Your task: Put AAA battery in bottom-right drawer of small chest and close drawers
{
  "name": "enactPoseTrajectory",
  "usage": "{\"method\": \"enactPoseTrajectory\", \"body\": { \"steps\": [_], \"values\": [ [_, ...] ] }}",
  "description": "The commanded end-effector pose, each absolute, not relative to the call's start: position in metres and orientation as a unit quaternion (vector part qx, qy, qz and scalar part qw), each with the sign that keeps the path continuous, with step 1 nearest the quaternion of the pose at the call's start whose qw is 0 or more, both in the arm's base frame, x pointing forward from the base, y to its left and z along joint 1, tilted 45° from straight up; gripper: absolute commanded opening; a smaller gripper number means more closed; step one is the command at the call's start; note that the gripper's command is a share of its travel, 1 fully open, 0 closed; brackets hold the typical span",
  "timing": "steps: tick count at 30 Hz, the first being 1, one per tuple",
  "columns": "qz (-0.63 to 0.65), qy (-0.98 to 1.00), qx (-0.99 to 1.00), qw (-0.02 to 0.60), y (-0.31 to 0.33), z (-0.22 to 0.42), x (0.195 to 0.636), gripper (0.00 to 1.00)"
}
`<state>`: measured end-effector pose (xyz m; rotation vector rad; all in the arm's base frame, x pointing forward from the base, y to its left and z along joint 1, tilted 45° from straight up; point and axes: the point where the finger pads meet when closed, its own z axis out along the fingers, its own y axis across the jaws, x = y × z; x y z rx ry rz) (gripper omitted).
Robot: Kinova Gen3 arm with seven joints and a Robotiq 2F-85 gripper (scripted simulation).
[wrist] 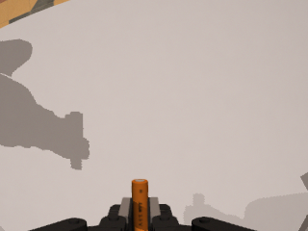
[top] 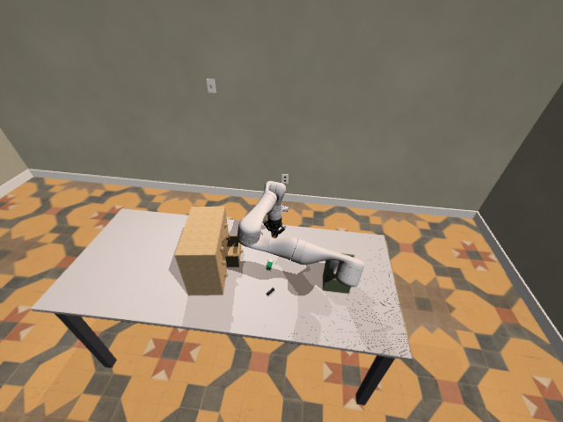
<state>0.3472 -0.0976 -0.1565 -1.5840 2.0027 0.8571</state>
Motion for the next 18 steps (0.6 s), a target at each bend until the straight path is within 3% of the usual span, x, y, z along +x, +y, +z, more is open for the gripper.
{"method": "enactPoseTrajectory", "body": {
  "steps": [1,18],
  "values": [
    [0.314,0.737,-0.558,0.215,-0.094,-0.152,0.352,0.05],
    [0.354,0.845,-0.376,0.137,-0.069,-0.128,0.376,0.05]
  ]
}}
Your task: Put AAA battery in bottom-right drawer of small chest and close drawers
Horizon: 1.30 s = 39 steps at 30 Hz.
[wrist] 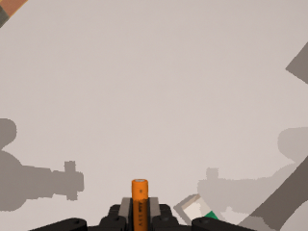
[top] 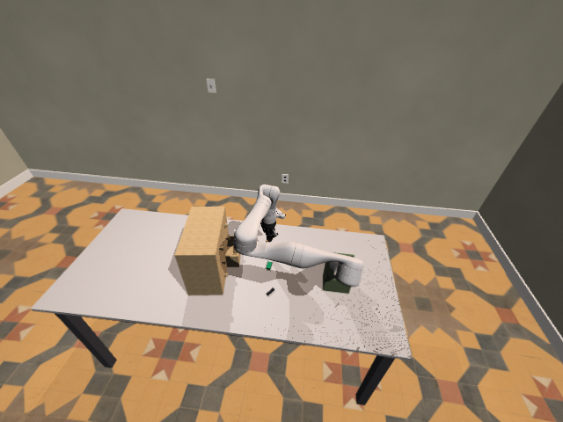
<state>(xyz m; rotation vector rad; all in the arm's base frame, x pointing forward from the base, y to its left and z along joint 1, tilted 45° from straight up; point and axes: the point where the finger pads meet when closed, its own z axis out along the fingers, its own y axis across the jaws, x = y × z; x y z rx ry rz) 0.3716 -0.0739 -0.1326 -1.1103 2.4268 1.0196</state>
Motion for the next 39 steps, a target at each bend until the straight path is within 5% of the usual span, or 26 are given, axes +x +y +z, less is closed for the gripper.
{"method": "enactPoseTrajectory", "body": {
  "steps": [1,39],
  "values": [
    [0.356,0.851,-0.363,0.132,-0.068,-0.126,0.378,0.05],
    [0.382,0.92,-0.091,0.02,-0.029,-0.093,0.406,0.05]
  ]
}}
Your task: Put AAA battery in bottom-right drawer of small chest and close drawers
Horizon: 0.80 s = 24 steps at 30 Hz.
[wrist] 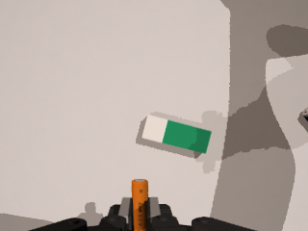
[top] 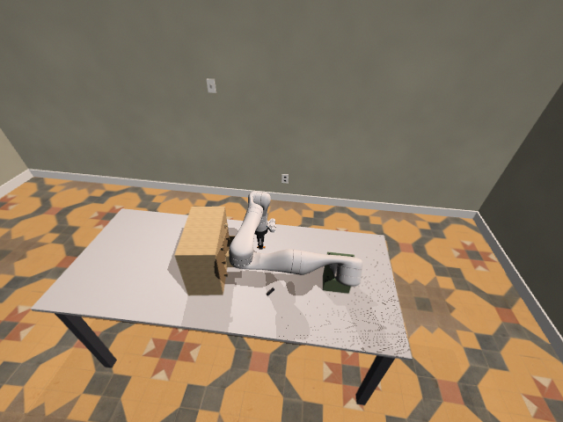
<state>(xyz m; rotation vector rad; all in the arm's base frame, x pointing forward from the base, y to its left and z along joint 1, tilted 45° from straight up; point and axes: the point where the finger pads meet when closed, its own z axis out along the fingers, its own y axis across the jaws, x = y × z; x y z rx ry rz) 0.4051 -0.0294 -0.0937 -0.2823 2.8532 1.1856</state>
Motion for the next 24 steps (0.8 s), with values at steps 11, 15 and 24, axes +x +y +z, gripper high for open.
{"method": "enactPoseTrajectory", "body": {
  "steps": [11,15,24],
  "values": [
    [0.382,0.92,-0.09,0.019,-0.032,-0.09,0.406,0.05],
    [0.382,0.92,-0.09,0.019,-0.038,-0.084,0.407,0.05],
    [0.382,0.92,-0.09,0.019,-0.047,-0.075,0.409,0.05]
  ]
}}
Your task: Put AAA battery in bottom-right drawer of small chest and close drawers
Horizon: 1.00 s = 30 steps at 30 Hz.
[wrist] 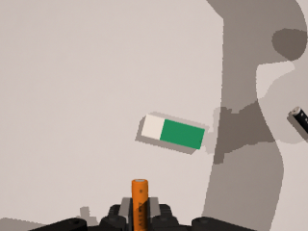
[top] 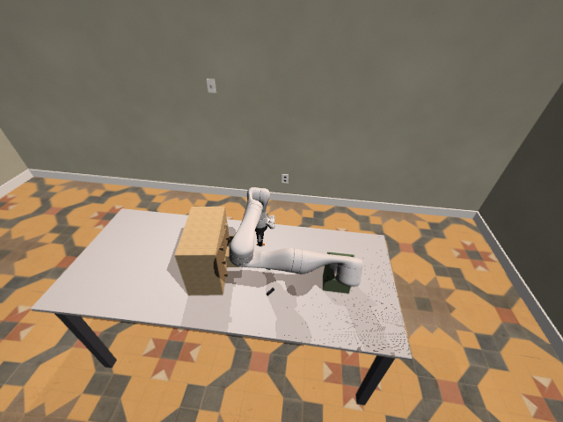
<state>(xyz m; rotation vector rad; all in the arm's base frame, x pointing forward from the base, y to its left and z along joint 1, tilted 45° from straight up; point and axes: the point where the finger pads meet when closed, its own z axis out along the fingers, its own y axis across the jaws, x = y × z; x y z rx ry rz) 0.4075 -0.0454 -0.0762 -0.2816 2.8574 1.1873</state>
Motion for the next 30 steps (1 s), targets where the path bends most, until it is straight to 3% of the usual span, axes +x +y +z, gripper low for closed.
{"method": "enactPoseTrajectory", "body": {
  "steps": [1,19,30],
  "values": [
    [0.382,0.92,-0.09,0.019,-0.0473,-0.0748,0.4087,0.05],
    [0.383,0.919,-0.068,0.068,-0.0486,-0.0752,0.4086,0.05],
    [0.393,0.9,-0.018,0.189,-0.0453,-0.0774,0.4046,0.05]
  ]
}}
